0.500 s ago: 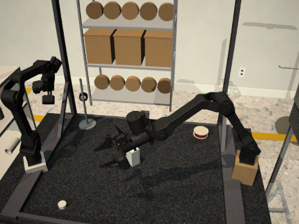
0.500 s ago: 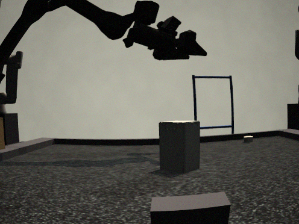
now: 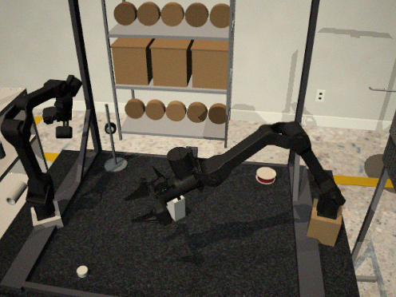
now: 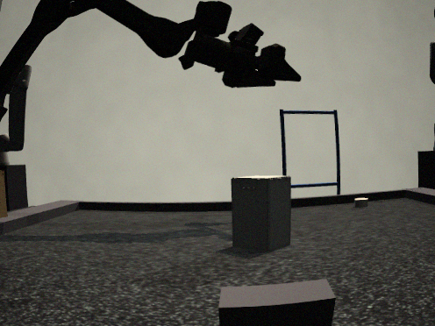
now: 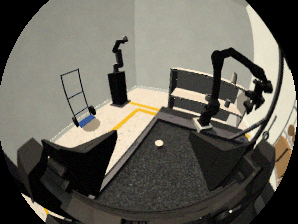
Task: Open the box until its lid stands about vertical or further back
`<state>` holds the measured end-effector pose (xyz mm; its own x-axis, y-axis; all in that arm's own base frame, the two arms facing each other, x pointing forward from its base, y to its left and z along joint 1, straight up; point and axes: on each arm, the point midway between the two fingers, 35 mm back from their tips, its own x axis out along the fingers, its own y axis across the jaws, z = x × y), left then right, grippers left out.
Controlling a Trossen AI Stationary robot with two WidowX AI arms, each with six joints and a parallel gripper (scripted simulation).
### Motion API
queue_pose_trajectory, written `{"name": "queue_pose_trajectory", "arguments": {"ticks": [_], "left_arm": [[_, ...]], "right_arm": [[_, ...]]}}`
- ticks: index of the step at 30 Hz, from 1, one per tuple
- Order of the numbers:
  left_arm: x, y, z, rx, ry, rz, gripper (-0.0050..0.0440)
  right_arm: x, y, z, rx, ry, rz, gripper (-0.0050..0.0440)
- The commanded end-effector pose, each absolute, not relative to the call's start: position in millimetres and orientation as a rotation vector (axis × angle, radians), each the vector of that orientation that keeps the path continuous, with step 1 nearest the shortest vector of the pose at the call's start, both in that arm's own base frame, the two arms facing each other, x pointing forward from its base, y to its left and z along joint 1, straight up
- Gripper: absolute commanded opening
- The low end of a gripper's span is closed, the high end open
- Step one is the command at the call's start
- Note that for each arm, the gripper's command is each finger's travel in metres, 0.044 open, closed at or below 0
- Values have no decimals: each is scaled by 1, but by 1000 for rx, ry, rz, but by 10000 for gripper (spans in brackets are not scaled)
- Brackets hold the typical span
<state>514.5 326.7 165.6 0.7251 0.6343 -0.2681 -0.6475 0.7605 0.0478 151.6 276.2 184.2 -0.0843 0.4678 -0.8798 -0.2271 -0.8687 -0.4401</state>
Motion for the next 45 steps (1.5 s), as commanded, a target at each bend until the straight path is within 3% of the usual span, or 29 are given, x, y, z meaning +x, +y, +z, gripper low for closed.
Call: {"name": "queue_pose_trajectory", "arguments": {"ticks": [1, 8, 17, 24, 36, 45], "left_arm": [[514, 327, 188, -43, 235, 708, 440], [525, 302, 200, -74, 217, 682, 440], [484, 302, 297, 169, 129, 763, 440], [466, 296, 329, 250, 103, 789, 440], [469, 244, 323, 314, 154, 683, 440], [467, 192, 307, 419, 242, 563, 440]], "right_arm": [[152, 277, 192, -1740, -286, 1977, 440], [164, 273, 186, -1763, -225, 1953, 440], [223, 269, 215, -1777, -152, 1642, 440], [253, 264, 226, -1762, -99, 1491, 440], [302, 266, 235, -1492, 128, 1182, 440], [334, 266, 264, -1023, 268, 884, 440]]}}
